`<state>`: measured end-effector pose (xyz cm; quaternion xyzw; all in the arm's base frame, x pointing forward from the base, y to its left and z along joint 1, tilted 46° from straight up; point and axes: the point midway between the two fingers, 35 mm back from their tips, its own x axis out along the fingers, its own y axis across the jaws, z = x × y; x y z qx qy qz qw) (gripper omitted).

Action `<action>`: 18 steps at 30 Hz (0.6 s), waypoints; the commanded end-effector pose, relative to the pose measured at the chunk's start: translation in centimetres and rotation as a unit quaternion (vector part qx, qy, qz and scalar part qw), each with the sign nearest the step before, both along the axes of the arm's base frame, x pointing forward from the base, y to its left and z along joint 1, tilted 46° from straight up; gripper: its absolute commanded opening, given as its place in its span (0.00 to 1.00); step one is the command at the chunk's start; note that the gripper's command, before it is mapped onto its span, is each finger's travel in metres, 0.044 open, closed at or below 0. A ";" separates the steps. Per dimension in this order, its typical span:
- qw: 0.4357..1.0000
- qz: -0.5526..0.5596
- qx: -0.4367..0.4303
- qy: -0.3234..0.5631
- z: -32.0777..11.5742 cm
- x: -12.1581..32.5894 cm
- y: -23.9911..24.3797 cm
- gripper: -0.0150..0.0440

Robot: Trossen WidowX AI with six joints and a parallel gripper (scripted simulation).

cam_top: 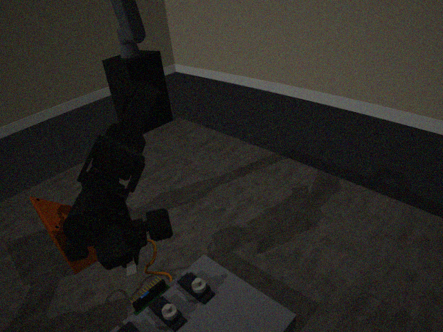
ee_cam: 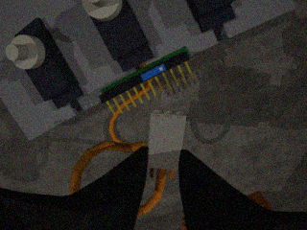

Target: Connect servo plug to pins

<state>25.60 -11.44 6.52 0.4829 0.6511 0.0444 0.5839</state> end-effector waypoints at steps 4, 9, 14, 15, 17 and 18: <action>0.995 0.074 -0.012 -0.068 -0.8 -1.6 0.0 0.25; 0.985 0.126 -0.021 -0.118 -1.2 -2.6 0.1 0.25; 0.969 0.177 -0.029 -0.167 -1.6 -3.7 0.2 0.25; 0.966 0.185 -0.031 -0.176 -1.7 -3.8 0.2 0.25; 0.966 0.186 -0.031 -0.176 -1.9 -3.8 0.4 0.25; 0.966 0.186 -0.031 -0.176 -2.1 -3.7 0.6 0.25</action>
